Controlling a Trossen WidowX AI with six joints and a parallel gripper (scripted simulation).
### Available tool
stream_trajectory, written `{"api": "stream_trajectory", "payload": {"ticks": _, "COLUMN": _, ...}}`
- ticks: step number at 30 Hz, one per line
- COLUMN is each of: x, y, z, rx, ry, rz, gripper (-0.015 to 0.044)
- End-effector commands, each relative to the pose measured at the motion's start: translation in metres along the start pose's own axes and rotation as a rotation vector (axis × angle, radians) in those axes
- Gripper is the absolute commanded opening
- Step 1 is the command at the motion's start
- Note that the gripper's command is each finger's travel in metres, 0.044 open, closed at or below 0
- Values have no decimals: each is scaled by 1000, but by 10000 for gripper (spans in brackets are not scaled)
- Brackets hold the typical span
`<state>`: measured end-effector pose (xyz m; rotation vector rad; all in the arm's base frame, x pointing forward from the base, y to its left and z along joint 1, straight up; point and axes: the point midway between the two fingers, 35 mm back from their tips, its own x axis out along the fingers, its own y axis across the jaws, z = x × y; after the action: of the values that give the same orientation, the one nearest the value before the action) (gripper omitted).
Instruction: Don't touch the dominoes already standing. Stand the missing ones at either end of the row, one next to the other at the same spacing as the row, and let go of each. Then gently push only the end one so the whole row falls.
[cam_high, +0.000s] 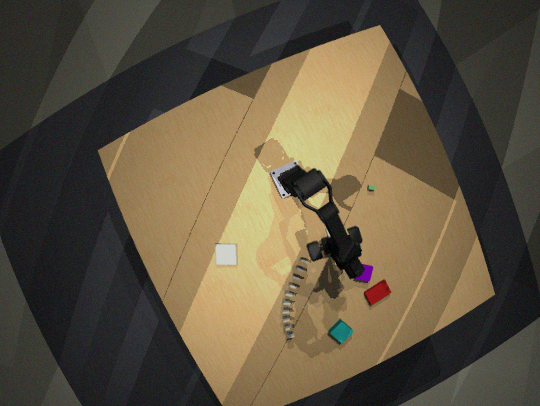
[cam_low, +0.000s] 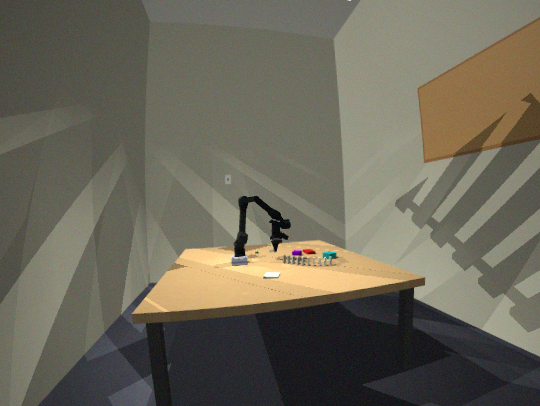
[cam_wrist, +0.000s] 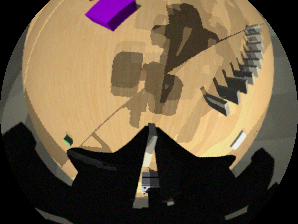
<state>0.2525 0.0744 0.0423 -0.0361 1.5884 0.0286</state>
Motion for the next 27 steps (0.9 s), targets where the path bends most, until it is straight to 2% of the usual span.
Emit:
{"api": "stream_trajectory", "payload": {"ticks": 1, "x": -53, "y": -1, "z": 3, "rx": -5, "ry": -35, "rz": 9, "gripper": 22}}
{"api": "stream_trajectory", "payload": {"ticks": 6, "x": -104, "y": -3, "z": 2, "rx": -5, "ry": -35, "rz": 9, "gripper": 22}}
{"api": "stream_trajectory", "payload": {"ticks": 12, "x": -106, "y": -1, "z": 1, "rx": 0, "ry": -35, "rz": 9, "gripper": 22}}
{"api": "stream_trajectory", "payload": {"ticks": 20, "x": -106, "y": 75, "z": -25, "rx": 209, "ry": -31, "rz": 19, "gripper": 22}}
{"api": "stream_trajectory", "payload": {"ticks": 27, "x": -106, "y": 77, "z": -26, "rx": 214, "ry": -33, "rz": 19, "gripper": 22}}
